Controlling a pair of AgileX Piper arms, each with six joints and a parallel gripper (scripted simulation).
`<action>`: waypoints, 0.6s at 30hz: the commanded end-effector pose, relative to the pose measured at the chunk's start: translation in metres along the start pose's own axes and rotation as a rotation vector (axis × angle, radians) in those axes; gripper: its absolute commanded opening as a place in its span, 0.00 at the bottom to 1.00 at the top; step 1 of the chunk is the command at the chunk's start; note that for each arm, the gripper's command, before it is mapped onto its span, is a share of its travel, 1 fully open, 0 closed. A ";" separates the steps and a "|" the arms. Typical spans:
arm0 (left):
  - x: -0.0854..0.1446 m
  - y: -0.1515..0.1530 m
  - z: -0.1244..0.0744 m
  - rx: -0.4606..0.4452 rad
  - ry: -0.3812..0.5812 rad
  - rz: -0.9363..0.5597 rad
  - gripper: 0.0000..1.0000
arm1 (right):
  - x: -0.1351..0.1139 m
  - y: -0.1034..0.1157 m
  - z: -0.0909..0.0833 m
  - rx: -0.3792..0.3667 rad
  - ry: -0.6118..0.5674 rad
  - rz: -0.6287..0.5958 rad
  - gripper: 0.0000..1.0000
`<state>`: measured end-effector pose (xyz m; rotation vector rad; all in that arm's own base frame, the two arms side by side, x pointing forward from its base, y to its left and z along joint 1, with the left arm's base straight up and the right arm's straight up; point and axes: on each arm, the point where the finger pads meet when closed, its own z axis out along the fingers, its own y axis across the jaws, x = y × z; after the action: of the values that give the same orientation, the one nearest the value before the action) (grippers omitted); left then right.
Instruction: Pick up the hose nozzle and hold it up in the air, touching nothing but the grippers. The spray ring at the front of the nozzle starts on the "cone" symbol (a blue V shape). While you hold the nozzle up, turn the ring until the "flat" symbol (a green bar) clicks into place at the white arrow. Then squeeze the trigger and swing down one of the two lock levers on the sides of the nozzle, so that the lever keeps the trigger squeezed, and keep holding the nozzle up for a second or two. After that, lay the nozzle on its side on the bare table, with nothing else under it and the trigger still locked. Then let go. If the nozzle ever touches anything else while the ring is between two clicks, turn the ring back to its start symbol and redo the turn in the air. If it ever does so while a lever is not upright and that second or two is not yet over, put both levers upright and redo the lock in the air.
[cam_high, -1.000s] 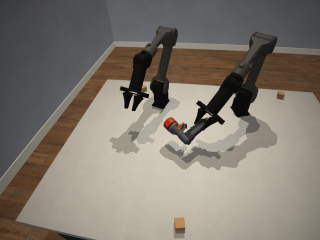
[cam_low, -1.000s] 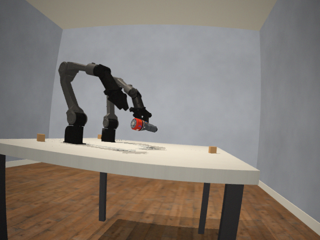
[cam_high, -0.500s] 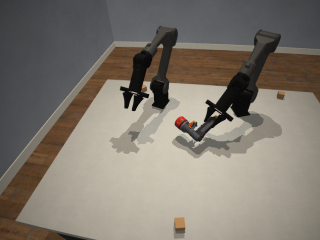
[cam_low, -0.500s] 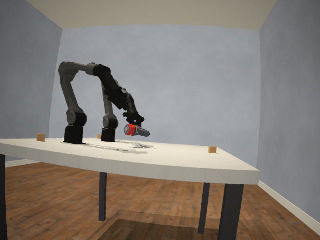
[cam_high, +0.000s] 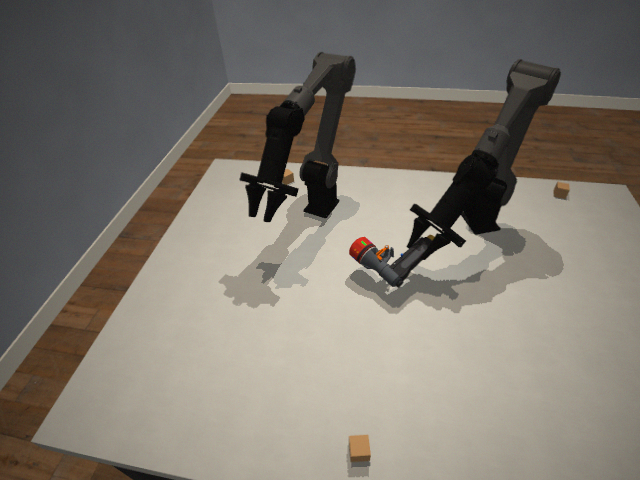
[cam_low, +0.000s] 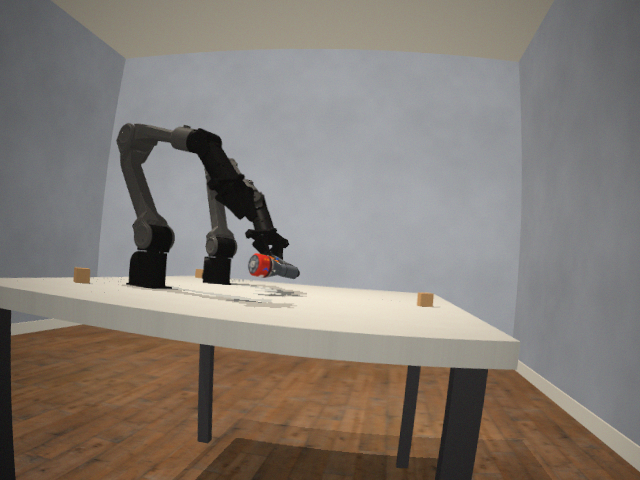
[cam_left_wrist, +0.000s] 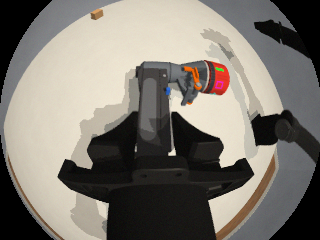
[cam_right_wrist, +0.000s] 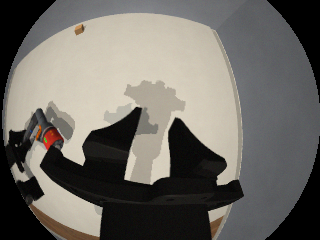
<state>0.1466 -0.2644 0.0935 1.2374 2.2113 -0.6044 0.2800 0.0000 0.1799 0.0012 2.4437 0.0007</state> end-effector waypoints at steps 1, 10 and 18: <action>-0.004 0.000 -0.001 -0.001 -0.014 0.000 0.48 | -0.001 0.000 -0.001 0.000 -0.004 0.000 0.50; 0.005 0.002 0.008 0.000 -0.003 -0.003 0.48 | -0.001 0.000 -0.001 0.000 -0.004 0.000 0.50; 0.007 0.002 0.011 0.001 -0.010 0.001 0.48 | -0.001 0.000 -0.001 0.000 -0.004 0.000 0.50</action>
<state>0.1466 -0.2646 0.0785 1.2388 2.2111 -0.6033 0.2800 0.0000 0.1799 0.0012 2.4437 0.0007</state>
